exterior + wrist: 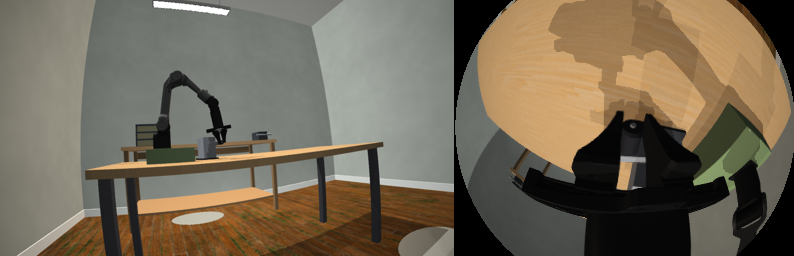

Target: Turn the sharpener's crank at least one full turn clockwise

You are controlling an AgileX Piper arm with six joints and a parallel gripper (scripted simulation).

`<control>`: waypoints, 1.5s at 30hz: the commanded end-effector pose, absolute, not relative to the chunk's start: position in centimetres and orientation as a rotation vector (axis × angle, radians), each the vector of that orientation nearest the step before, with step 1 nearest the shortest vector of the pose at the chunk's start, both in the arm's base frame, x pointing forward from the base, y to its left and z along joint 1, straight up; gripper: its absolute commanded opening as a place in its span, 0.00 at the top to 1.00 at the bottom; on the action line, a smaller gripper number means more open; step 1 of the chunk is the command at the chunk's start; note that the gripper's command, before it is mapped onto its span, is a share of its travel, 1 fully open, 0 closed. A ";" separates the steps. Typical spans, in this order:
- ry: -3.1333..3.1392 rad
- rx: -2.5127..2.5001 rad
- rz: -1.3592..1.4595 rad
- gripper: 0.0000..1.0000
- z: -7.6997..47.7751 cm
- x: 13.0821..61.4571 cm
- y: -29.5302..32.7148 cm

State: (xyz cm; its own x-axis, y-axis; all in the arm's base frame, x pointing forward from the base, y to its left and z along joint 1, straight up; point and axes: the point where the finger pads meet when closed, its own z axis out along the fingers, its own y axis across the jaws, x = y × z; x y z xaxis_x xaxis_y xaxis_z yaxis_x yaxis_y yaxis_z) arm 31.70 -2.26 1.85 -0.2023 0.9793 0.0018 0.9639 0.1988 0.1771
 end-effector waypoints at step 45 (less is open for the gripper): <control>2.347 1.911 0.209 0.80 -2.6 30.5 -2.5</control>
